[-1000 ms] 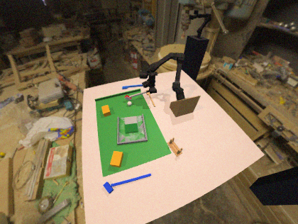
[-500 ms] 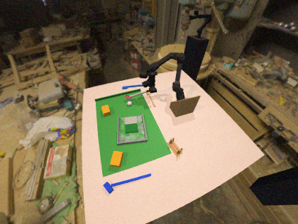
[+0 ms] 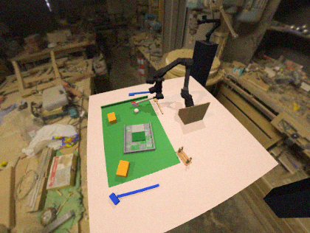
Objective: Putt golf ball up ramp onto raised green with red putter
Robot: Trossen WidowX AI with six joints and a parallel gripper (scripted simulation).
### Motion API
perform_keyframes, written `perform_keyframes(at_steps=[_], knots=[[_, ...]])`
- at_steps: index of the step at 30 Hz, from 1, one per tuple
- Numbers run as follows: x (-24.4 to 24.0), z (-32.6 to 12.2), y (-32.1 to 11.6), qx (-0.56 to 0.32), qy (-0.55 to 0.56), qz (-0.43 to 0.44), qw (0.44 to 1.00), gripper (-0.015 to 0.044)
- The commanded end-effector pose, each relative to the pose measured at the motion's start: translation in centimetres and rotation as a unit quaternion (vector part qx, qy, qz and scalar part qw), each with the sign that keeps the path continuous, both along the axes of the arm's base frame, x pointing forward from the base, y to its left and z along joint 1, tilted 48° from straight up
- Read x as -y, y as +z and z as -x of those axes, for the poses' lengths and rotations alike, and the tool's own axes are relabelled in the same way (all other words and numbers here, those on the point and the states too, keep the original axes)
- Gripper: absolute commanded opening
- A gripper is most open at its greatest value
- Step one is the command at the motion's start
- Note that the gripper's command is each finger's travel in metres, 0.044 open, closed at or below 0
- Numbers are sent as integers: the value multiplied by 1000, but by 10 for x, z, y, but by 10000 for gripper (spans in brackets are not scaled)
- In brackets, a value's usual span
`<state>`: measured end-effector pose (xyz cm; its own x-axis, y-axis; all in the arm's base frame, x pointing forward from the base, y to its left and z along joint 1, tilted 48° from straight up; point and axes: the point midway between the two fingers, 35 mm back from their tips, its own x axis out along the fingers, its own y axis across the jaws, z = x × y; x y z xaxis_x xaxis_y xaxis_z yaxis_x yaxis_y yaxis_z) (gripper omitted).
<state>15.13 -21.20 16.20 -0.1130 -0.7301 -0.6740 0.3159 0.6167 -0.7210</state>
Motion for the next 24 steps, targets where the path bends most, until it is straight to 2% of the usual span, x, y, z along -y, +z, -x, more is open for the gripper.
perform_keyframes(at_steps=[1, 6, 9, 24], knots=[[-22, -17, -30, -4, 6, -14, 1000, 0], [-67, -33, -79, -5, 8, -9, 1000, 0], [-79, -34, -91, -5, 10, -3, 1000, 0], [-119, -41, -56, -5, 10, -5, 1000, 0]])
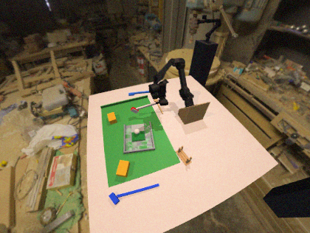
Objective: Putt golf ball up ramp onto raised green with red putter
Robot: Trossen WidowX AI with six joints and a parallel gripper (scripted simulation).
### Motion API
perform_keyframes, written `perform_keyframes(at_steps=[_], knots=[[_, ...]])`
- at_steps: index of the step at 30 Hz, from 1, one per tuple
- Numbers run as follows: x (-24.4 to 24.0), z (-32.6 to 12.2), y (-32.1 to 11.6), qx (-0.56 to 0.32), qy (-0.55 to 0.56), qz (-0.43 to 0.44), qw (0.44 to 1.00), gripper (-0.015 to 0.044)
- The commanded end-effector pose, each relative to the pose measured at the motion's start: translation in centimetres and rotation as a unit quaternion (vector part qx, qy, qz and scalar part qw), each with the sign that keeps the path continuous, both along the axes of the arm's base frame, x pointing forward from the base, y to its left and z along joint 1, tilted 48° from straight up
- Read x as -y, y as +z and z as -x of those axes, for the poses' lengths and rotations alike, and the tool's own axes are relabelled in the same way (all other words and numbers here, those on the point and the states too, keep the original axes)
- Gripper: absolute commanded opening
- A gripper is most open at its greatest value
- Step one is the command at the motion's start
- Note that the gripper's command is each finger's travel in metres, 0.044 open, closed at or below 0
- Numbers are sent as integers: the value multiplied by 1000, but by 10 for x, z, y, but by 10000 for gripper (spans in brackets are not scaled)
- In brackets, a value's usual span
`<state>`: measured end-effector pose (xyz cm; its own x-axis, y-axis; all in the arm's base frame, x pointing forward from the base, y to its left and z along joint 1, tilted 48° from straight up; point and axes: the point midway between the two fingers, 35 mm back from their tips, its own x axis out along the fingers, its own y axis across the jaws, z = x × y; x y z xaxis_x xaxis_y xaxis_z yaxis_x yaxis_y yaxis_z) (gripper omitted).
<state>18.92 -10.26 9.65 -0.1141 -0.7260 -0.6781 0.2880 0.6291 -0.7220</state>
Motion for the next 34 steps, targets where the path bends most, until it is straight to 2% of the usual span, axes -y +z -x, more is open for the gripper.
perform_keyframes(at_steps=[1, 34], knots=[[-12, -3, 12, 5, 0, 0, 1000, 0], [-9, -1, 8, 1, 1, 1, 1000, 0]])
